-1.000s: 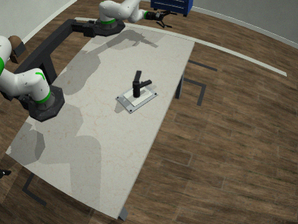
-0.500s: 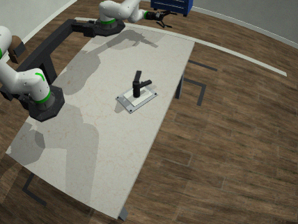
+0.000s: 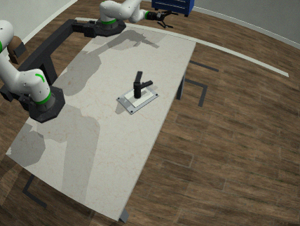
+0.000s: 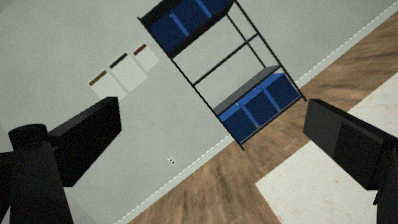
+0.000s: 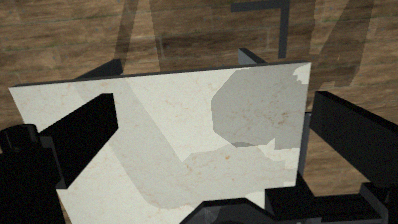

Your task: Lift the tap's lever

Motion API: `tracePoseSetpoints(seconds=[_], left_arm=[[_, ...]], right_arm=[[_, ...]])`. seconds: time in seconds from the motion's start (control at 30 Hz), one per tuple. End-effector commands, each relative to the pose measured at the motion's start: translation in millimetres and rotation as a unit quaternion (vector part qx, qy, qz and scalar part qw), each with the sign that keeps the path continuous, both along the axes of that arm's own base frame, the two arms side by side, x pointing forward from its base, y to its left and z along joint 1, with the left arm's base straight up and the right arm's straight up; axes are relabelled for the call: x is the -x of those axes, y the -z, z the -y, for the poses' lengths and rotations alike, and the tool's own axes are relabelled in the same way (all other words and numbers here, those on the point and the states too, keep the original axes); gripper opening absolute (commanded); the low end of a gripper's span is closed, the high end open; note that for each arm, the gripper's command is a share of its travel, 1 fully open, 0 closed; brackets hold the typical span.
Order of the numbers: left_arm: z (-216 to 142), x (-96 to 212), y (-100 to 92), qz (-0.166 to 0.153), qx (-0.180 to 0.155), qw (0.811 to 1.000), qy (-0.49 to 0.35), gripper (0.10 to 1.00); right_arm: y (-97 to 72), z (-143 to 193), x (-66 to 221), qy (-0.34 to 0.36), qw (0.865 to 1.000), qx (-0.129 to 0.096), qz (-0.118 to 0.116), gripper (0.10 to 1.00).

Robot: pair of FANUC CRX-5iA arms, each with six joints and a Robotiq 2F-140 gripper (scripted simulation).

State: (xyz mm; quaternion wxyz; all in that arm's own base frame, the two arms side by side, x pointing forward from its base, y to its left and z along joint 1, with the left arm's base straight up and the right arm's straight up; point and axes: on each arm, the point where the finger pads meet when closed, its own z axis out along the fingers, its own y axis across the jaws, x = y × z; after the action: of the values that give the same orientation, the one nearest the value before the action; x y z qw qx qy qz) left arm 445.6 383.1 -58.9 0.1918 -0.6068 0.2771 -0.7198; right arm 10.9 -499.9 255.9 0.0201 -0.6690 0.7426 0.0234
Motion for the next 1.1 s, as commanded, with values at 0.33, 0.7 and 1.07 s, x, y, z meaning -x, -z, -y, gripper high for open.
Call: tracePoseSetpoints(seconds=[0.33,0.7,1.07], left_arm=[[-0.3,-0.1,-0.7,0.000,-0.001,1.000,0.000,1.000],[-0.3,-0.1,-0.7,0.000,-0.001,1.000,0.000,1.000],[-0.3,-0.1,-0.7,0.000,-0.001,1.000,0.000,1.000]], right_arm=[[-11.5,0.2,19.2,-0.025,0.999,0.022,0.002,1.000],[-15.2,-0.1,25.9,-0.034,0.999,0.029,0.002,1.000],[-16.1,-0.2,27.3,-0.036,0.999,0.031,0.002,1.000]])
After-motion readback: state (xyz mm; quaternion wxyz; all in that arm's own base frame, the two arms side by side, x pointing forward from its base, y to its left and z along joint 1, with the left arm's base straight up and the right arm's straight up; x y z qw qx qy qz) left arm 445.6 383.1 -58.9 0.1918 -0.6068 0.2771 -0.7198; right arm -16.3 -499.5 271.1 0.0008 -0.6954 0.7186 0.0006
